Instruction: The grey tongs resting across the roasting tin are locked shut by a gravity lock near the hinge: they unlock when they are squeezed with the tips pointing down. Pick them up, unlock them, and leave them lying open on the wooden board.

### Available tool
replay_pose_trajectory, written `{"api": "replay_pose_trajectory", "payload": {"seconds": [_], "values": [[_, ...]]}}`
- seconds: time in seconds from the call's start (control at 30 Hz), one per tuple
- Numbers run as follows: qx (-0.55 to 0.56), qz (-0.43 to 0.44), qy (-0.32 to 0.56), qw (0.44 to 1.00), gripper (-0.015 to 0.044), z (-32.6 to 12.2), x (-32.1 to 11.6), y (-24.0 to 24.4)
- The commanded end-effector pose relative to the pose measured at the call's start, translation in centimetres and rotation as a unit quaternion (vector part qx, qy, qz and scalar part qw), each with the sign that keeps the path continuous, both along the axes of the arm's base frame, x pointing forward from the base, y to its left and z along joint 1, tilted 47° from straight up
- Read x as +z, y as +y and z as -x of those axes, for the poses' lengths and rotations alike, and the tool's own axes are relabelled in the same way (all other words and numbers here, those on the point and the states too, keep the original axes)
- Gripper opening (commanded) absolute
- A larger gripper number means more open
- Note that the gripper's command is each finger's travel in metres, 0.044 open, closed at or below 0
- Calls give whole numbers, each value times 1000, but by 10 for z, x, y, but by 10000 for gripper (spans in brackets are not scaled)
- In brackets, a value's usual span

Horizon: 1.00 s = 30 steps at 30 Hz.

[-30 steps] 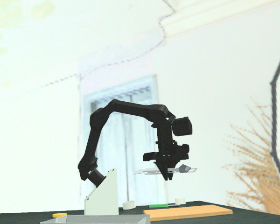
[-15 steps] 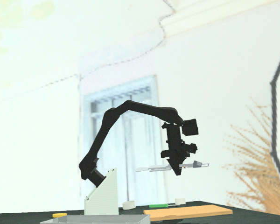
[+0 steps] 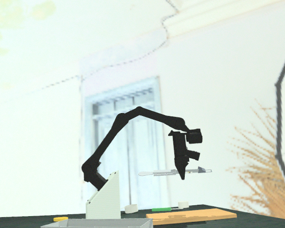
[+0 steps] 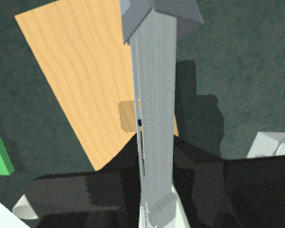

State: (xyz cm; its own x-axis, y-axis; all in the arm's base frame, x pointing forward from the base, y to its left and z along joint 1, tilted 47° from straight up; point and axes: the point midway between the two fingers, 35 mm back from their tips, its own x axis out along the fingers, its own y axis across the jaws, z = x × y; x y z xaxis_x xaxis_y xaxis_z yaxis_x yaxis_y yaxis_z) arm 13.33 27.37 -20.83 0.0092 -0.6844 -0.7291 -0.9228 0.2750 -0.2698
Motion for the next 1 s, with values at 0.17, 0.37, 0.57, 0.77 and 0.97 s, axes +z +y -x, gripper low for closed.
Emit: {"api": "replay_pose_trajectory", "payload": {"seconds": [0.17,0.37,0.57,0.77,0.97], "values": [[73,8,73,995,-150,56,-21,6],[74,7,74,994,-150,57,-22,6],[79,-26,69,994,-150,57,-29,8],[86,-71,61,992,-150,57,-36,10],[93,-116,53,987,-150,57,-42,13]]}}
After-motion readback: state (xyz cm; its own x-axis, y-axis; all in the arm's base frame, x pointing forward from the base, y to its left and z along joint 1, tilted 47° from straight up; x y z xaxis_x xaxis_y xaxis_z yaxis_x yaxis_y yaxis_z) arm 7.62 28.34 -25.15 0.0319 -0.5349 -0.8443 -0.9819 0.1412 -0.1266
